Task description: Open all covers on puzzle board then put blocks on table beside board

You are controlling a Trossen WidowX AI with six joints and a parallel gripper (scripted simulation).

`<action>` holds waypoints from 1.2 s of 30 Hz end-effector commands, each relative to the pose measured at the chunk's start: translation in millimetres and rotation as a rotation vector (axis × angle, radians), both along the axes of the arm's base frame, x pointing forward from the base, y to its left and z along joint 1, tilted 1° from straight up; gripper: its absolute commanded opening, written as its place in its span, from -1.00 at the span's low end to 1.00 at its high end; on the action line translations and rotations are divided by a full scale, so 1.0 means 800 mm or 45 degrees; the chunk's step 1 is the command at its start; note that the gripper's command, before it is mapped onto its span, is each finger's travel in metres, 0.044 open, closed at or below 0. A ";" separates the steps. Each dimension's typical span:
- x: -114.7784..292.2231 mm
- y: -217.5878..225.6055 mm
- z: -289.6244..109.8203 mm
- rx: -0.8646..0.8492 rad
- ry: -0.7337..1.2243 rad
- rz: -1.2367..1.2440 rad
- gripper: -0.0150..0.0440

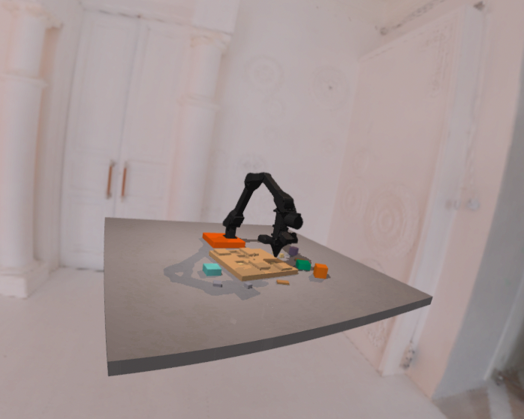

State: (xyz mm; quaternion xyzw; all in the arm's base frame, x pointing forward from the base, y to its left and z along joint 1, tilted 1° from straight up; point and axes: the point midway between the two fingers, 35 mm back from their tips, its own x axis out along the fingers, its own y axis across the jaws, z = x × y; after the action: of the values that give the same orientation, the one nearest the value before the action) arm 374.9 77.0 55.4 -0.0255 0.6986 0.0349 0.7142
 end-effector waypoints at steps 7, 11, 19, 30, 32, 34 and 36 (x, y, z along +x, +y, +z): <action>-0.001 -0.002 -0.024 -0.006 0.016 -0.007 -0.49; -0.001 -0.002 -0.028 -0.006 0.016 -0.007 -0.49; -0.001 -0.002 -0.037 -0.007 0.016 -0.007 -0.49; -0.004 -0.002 -0.038 -0.007 0.016 -0.007 -0.49; -0.007 -0.002 -0.039 -0.006 0.017 -0.007 -0.49; -0.010 -0.002 -0.040 -0.006 0.017 -0.007 -0.49; -0.013 -0.002 -0.041 -0.006 0.017 -0.007 -0.49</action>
State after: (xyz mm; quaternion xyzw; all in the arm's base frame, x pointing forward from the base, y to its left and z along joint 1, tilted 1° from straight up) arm 370.2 75.9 24.5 -0.0253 0.7020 0.0337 0.7109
